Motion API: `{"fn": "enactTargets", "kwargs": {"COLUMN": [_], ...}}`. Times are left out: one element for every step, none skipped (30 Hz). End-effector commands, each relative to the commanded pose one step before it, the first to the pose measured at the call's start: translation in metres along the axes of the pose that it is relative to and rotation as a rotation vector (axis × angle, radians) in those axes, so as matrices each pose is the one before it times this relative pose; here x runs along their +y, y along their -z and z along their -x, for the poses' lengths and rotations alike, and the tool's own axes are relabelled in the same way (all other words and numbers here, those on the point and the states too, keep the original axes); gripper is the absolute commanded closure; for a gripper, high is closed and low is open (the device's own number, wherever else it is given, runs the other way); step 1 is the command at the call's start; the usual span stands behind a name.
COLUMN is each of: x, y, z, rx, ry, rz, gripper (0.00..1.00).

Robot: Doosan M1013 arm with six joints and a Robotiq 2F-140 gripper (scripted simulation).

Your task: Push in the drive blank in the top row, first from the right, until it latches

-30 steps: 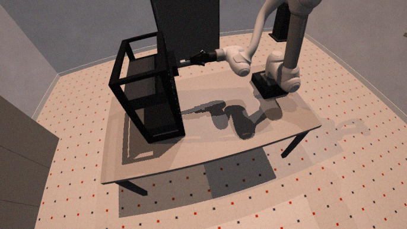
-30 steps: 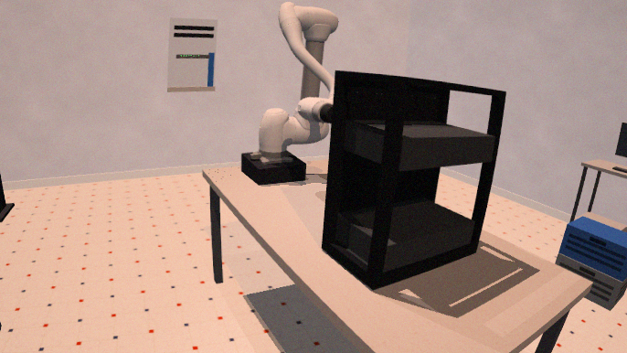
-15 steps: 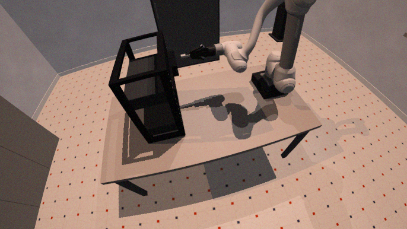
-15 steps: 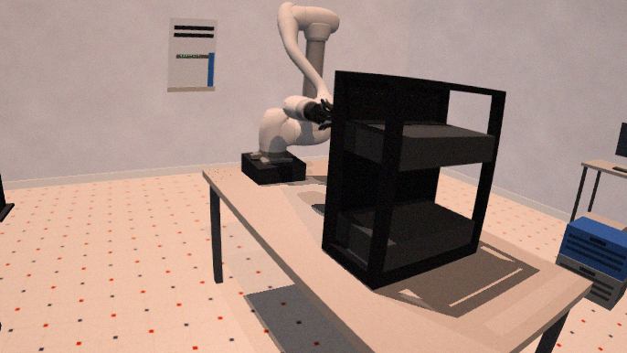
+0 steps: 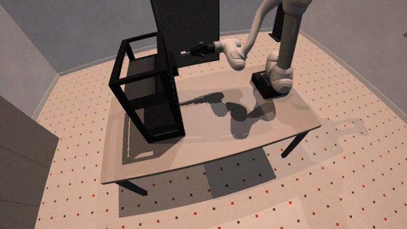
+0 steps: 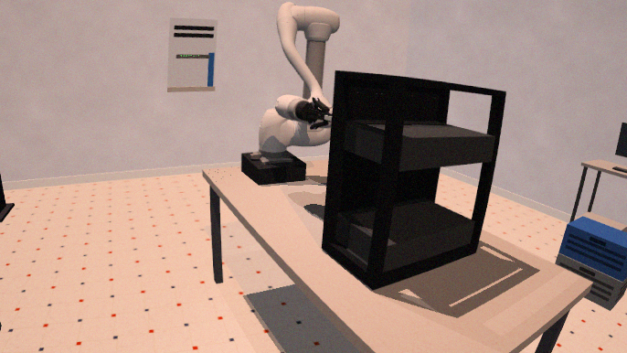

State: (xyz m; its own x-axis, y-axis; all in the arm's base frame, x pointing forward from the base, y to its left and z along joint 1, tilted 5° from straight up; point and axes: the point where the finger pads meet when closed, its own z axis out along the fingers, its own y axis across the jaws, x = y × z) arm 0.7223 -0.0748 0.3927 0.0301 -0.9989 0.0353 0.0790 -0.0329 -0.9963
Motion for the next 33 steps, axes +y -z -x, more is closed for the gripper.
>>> {"fn": "enactTargets", "kwargs": {"x": [-0.00015, 0.00000, 0.00000, 0.00000, 0.00000, 0.00000, 0.00000, 0.00000, 0.00000, 0.00000, 0.00000, 0.00000, 0.00000, 0.00000, 0.00000, 0.00000, 0.00000, 0.00000, 0.00000, 0.00000, 0.00000, 0.00000, 0.00000, 0.00000, 0.00000, 0.00000, 0.00000, 0.00000, 0.00000, 0.00000, 0.00000, 0.00000, 0.00000], "y": [-0.00379, -0.00411, -0.00532, -0.00600, -0.00604, -0.00542, -0.00423, 0.00000, 0.00000, -0.00272, -0.00122, -0.00020, 0.00000, 0.00000, 0.00000, 0.00000, 0.00000, 0.00000, 0.00000, 0.00000, 0.00000, 0.00000, 0.00000, 0.00000, 0.00000, 0.00000, 0.00000, 0.00000, 0.00000, 0.00000, 0.00000, 0.00000, 0.00000], "z": [-0.00044, 0.00000, 0.00000, 0.00000, 0.00000, 0.00000, 0.00000, 0.00000, 0.00000, 0.00000, 0.00000, 0.00000, 0.00000, 0.00000, 0.00000, 0.00000, 0.00000, 0.00000, 0.00000, 0.00000, 0.00000, 0.00000, 0.00000, 0.00000, 0.00000, 0.00000, 0.00000, 0.00000, 0.00000, 0.00000, 0.00000, 0.00000, 0.00000], "rx": [-0.00007, 0.00000, 0.00000, 0.00000, 0.00000, 0.00000, 0.00000, 0.00000, 0.00000, 0.00000, 0.00000, 0.00000, 0.00000, 0.00000, 0.00000, 0.00000, 0.00000, 0.00000, 0.00000, 0.00000, 0.00000, 0.00000, 0.00000, 0.00000, 0.00000, 0.00000, 0.00000, 0.00000, 0.00000, 0.00000, 0.00000, 0.00000, 0.00000], "ry": [-0.00019, 0.00000, 0.00000, 0.00000, 0.00000, 0.00000, 0.00000, 0.00000, 0.00000, 0.00000, 0.00000, 0.00000, 0.00000, 0.00000, 0.00000, 0.00000, 0.00000, 0.00000, 0.00000, 0.00000, 0.00000, 0.00000, 0.00000, 0.00000, 0.00000, 0.00000, 0.00000, 0.00000, 0.00000, 0.00000, 0.00000, 0.00000, 0.00000], "rz": [-0.00015, 0.00000, 0.00000, 0.00000, 0.00000, 0.00000, 0.00000, 0.00000, 0.00000, 0.00000, 0.00000, 0.00000, 0.00000, 0.00000, 0.00000, 0.00000, 0.00000, 0.00000, 0.00000, 0.00000, 0.00000, 0.00000, 0.00000, 0.00000, 0.00000, 0.00000, 0.00000, 0.00000, 0.00000, 0.00000, 0.00000, 0.00000, 0.00000], "gripper": [1.00, 1.00, 1.00, 1.00, 1.00, 1.00, 1.00, 1.00, 1.00, 1.00, 1.00, 1.00, 1.00, 1.00, 1.00, 1.00, 1.00, 1.00, 1.00, 1.00, 1.00, 1.00, 1.00, 1.00, 1.00, 1.00, 1.00, 1.00, 1.00, 1.00, 1.00, 1.00, 1.00]}}
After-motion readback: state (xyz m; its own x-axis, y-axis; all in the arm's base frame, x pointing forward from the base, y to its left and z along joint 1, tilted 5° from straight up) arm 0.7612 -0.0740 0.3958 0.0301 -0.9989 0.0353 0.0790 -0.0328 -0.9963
